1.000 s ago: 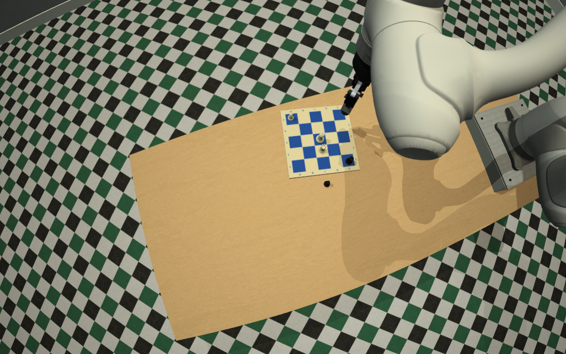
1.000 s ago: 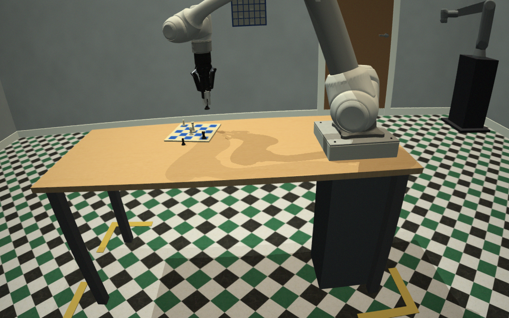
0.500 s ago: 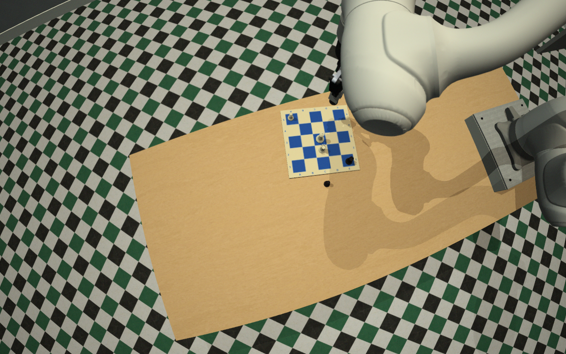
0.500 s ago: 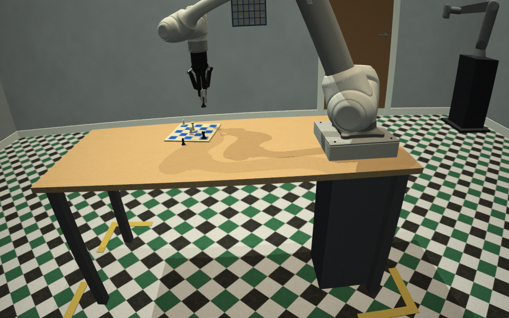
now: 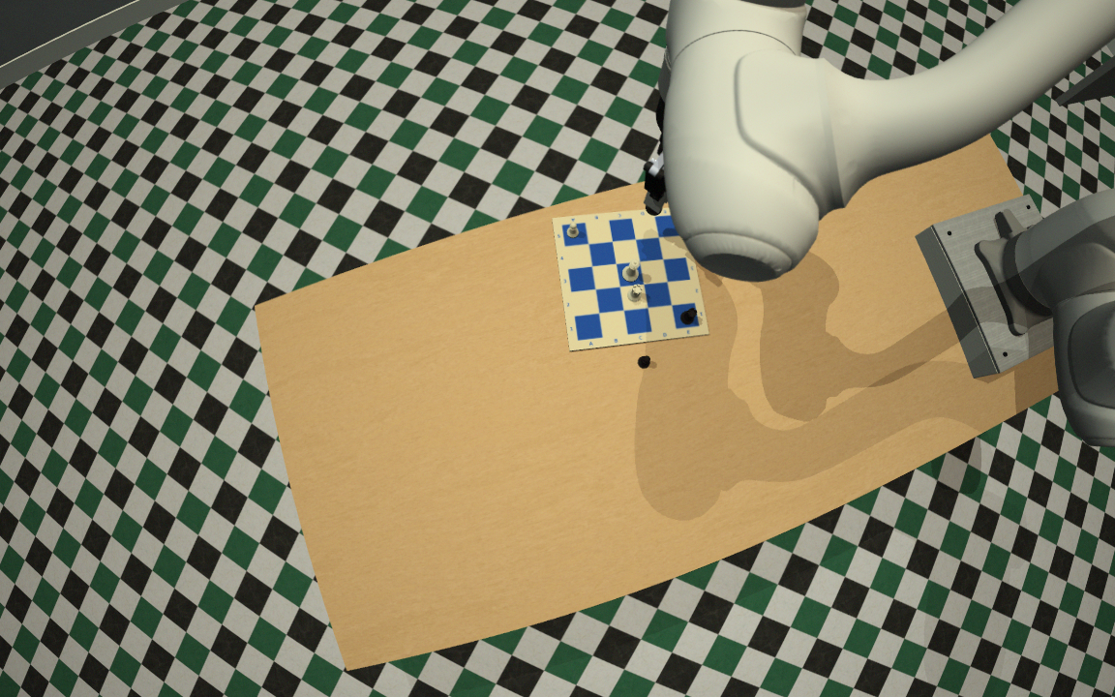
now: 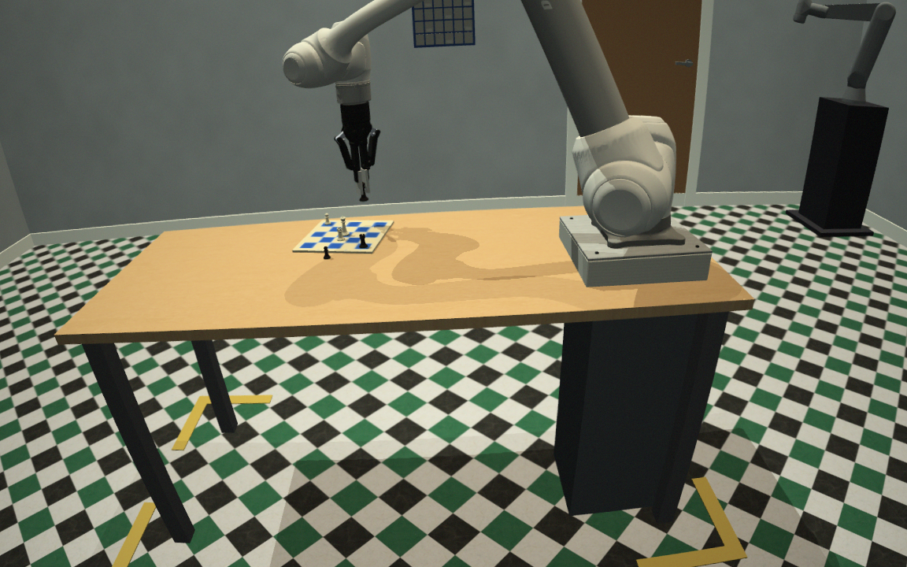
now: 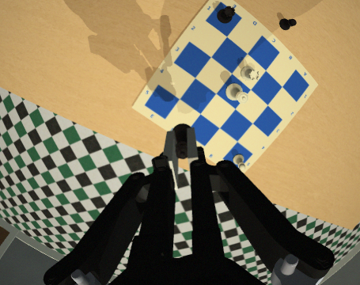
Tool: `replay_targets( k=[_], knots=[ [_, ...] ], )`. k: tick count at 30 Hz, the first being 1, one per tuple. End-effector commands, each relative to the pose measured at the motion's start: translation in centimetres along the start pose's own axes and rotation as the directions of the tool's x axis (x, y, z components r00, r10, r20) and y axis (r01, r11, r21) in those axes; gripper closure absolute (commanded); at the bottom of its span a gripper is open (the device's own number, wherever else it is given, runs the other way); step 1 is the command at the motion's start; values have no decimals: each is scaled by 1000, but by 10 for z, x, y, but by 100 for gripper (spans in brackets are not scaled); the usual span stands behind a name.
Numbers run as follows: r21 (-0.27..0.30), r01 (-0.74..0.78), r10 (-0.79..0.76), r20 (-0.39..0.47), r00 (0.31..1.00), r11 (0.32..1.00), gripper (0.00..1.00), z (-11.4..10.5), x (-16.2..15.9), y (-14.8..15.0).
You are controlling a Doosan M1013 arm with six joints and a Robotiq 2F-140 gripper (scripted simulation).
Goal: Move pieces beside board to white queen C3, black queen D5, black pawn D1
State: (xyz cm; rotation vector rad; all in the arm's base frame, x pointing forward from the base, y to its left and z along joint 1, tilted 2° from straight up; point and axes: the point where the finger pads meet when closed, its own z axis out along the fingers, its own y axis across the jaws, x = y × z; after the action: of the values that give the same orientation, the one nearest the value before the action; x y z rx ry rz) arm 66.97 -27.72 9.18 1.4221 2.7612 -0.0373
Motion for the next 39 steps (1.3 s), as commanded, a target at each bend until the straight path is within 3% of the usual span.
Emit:
replay_targets(
  k=[1, 16, 39],
  knots=[
    [0, 0, 0, 0, 1000, 1000, 100, 17, 0, 0],
    [0, 0, 0, 0, 1000, 1000, 100, 65, -1, 0],
    [0, 0, 0, 0, 1000, 1000, 100, 68, -1, 0]
  ],
)
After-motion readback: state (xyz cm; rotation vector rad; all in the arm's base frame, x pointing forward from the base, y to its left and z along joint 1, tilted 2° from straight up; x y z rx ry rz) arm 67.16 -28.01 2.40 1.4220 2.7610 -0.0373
